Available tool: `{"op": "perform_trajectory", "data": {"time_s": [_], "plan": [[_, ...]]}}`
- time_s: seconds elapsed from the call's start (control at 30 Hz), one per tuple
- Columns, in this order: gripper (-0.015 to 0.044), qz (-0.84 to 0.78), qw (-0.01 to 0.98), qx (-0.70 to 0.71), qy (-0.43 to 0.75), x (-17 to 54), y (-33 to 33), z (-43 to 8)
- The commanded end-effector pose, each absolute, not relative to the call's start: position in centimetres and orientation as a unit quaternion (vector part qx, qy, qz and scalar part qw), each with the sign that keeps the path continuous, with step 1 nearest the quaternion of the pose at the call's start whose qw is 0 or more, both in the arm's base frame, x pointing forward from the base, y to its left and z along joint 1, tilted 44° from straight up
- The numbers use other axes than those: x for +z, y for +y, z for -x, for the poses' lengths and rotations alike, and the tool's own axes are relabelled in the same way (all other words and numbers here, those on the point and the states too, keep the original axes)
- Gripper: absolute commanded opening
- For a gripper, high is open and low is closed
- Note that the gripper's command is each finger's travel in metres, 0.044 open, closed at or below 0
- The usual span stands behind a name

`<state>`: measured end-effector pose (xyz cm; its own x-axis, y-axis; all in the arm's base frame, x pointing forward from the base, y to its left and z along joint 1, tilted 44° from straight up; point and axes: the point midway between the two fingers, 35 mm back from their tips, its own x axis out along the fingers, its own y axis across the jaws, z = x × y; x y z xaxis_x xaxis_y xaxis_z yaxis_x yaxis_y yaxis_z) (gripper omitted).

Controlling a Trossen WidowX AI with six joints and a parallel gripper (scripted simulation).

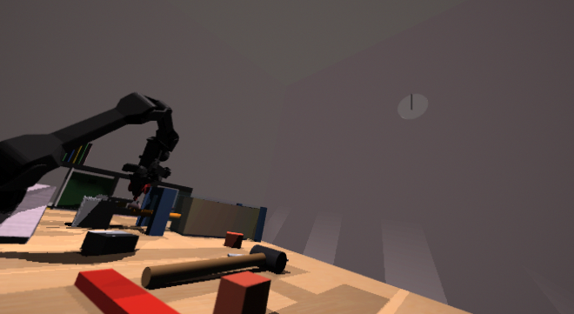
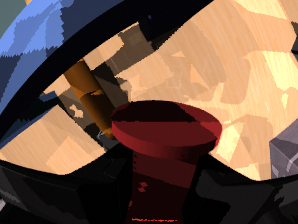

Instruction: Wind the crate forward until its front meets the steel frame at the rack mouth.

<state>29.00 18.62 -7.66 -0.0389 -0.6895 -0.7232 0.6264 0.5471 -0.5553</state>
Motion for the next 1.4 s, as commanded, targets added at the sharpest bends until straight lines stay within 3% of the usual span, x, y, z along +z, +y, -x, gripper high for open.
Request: {"op": "perform_trajectory", "data": {"time_s": [0.0, 1.37], "plan": [[0.0000, 0.017, 0.698, -0.471, 0.539, -8.7, 19.4, -29.8], [0.0000, 0.016, 0.699, -0.470, 0.539, -11.8, 22.9, -30.4]]}}
